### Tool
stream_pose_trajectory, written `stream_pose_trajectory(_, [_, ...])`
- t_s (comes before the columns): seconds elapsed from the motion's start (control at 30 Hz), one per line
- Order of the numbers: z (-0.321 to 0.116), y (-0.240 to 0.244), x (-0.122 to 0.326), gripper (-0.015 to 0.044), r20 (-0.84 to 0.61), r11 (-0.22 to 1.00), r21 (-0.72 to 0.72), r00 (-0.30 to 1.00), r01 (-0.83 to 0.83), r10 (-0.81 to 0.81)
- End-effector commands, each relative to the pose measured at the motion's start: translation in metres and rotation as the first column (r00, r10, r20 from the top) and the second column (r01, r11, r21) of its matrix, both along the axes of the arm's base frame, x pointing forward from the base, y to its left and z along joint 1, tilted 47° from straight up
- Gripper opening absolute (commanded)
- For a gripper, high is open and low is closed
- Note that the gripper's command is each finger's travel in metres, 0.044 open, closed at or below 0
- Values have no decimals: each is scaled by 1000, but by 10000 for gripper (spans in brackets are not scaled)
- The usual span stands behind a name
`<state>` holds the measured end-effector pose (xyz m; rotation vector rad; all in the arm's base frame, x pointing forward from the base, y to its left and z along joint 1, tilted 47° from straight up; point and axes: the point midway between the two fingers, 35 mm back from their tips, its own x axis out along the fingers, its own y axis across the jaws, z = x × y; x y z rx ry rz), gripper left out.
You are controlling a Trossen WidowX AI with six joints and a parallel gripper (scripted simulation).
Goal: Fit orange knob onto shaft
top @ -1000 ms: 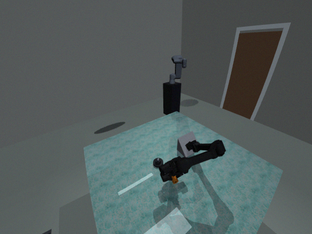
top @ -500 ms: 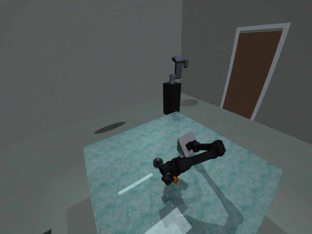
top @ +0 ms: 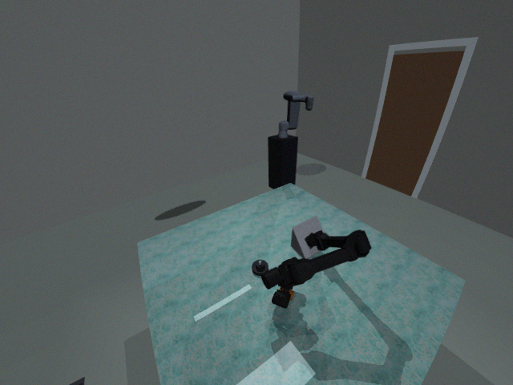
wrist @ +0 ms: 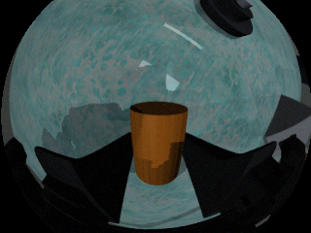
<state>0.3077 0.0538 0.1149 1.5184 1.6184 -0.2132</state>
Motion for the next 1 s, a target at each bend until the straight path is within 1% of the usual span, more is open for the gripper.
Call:
stream_pose_trajectory(0.0, [1,0,0,179,84,997,-17,993,-77,78])
stream_pose_trajectory(0.23, [1,0,0,179,104,995,-23,990,-96,98])
stream_pose_trajectory(0.47, [1,0,0,179,264,966,-85,929,-246,260])
stream_pose_trajectory(0.7, [1,0,0,179,404,911,-169,816,-377,413])
stream_pose_trajectory(0.97, [1,0,0,179,429,897,-188,789,-399,441])
